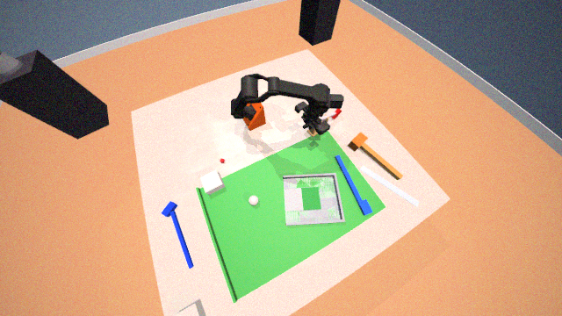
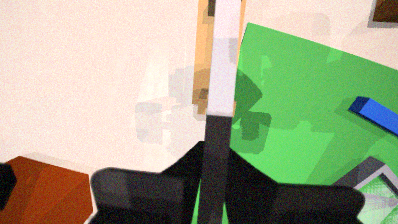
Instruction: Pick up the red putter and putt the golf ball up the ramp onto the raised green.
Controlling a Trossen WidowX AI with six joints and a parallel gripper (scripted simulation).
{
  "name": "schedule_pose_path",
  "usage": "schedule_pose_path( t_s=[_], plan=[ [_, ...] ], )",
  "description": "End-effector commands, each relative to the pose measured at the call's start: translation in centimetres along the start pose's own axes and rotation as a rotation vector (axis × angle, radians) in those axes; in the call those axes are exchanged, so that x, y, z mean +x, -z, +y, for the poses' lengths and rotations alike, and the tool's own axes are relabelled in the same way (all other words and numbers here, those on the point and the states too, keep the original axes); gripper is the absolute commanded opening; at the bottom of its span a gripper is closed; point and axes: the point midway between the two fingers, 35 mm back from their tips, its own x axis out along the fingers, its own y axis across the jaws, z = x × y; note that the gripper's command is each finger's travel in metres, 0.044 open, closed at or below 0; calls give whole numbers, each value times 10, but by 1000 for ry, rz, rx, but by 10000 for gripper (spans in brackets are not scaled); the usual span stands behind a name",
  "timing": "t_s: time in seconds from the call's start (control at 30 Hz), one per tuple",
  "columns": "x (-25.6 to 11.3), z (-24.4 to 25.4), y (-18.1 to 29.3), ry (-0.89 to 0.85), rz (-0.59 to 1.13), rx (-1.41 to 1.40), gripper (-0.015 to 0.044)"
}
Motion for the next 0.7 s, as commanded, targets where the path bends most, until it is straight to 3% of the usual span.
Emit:
schedule_pose_path(
  t_s=[0.0, 0.47, 0.67],
  plan=[
    [-18, -2, -4, 4, -13, 5, 0],
    [-89, 1, -2, 3, -14, 3, 0],
    [-88, -2, 6, 9, -12, 39, 0]
  ],
)
